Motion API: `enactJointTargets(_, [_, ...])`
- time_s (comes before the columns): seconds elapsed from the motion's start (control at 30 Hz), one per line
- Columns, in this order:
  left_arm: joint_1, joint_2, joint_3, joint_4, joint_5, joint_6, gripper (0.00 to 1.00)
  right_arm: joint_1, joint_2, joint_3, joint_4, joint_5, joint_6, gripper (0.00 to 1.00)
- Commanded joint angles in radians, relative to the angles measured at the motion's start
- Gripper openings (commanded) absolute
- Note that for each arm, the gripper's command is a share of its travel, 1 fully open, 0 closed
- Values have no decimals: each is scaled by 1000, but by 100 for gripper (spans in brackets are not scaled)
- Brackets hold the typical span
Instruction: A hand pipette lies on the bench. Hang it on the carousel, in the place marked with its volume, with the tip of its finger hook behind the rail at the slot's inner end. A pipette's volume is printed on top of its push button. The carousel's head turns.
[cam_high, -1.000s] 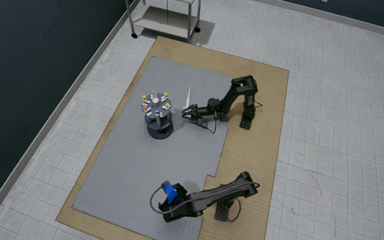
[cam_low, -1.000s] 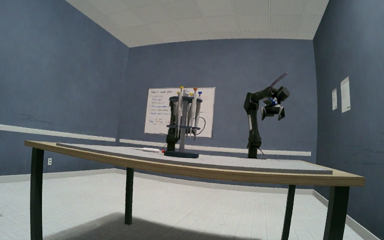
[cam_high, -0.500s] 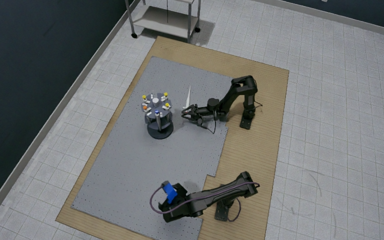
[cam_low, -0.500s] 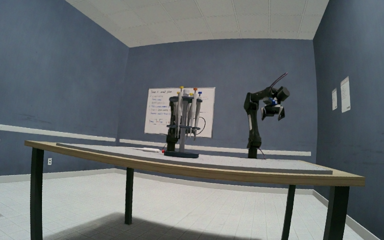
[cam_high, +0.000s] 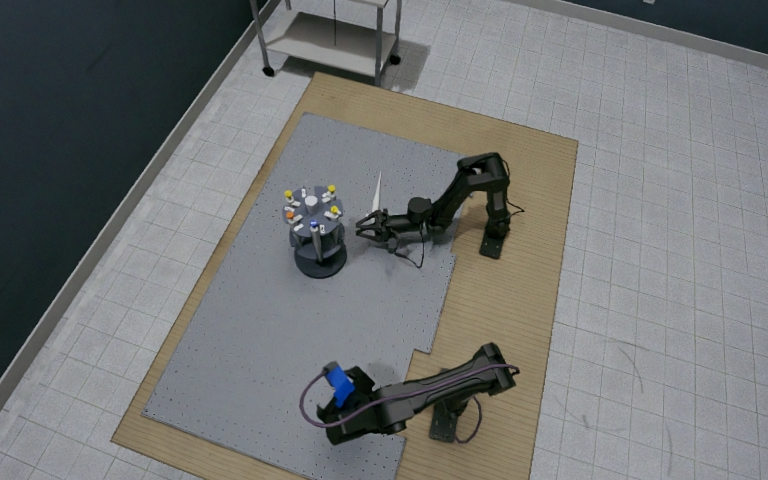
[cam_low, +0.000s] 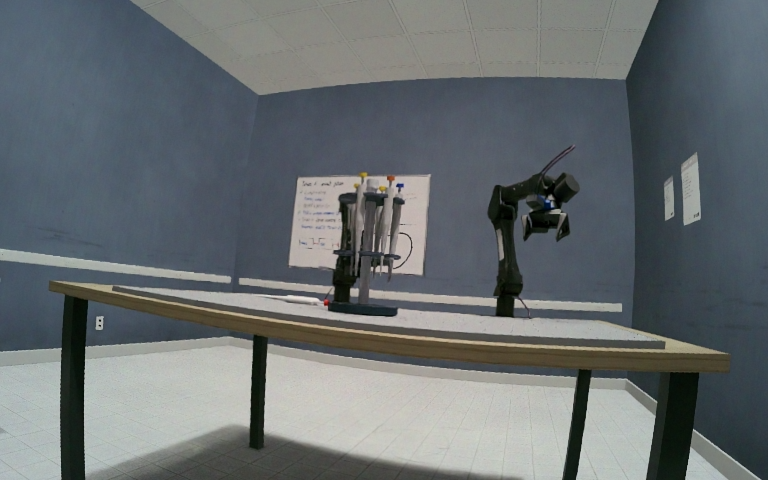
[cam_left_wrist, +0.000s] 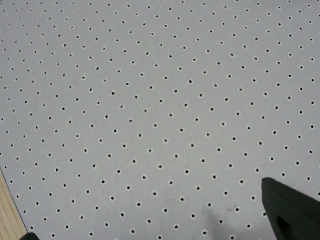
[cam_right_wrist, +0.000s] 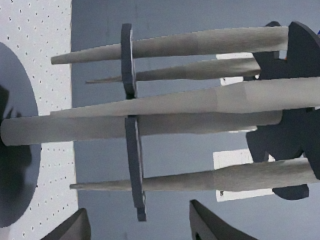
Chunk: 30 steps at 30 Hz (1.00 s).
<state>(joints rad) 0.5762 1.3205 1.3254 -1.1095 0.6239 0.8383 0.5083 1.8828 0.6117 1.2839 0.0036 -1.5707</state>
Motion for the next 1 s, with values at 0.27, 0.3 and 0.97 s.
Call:
enactJointTargets(0.27, [6, -5, 14, 13, 20, 9, 100, 7, 34, 89, -52, 5, -1, 49])
enactJointTargets(0.3, [6, -5, 14, 13, 20, 9, 100, 7, 48, 95, -55, 5, -1, 49])
enactJointTargets(0.97, [6, -5, 14, 13, 20, 9, 100, 5, 124, 225, -108, 3, -1, 49])
